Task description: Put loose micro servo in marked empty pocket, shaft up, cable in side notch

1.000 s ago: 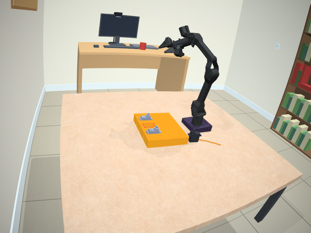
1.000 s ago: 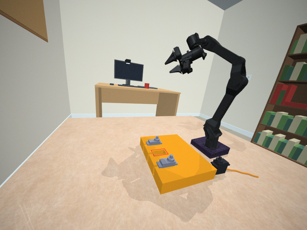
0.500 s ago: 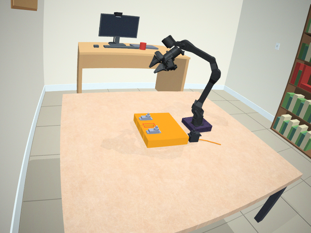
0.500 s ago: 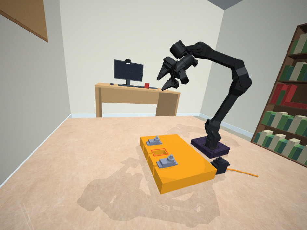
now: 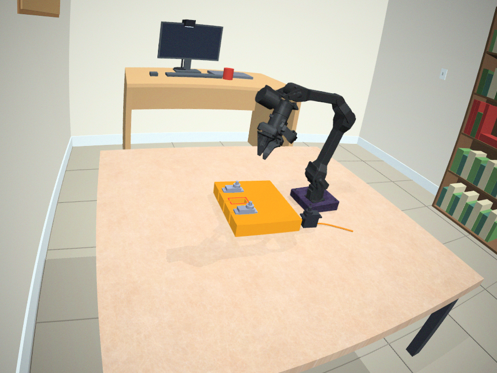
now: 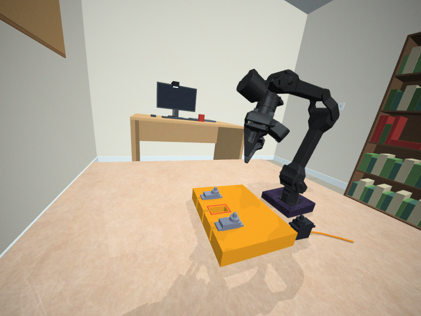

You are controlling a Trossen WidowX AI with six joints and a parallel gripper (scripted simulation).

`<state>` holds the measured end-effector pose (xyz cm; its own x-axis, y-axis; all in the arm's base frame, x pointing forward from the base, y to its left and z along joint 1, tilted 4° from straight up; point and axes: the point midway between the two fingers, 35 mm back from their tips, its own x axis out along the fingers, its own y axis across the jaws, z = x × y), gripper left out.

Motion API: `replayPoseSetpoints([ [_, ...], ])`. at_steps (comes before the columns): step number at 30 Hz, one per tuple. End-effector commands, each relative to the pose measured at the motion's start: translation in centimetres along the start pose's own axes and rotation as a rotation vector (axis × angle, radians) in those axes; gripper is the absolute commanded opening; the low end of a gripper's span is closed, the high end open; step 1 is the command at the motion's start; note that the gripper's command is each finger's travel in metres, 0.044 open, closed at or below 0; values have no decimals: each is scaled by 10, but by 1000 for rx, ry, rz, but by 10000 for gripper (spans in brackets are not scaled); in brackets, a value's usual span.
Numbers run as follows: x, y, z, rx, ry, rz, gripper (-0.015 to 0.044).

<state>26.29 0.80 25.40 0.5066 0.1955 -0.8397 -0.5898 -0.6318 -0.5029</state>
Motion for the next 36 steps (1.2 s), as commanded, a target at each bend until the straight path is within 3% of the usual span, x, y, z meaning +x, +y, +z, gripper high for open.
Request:
replayPoseSetpoints([
  [1, 22, 0, 47, -58, -101, 59, 440],
  [18, 61, 70, 205, -459, -307, 337, 440],
  [24, 66, 102, 229, -609, -302, 405, 440],
  [36, 87, 115, 234, -614, -302, 407, 440],
])
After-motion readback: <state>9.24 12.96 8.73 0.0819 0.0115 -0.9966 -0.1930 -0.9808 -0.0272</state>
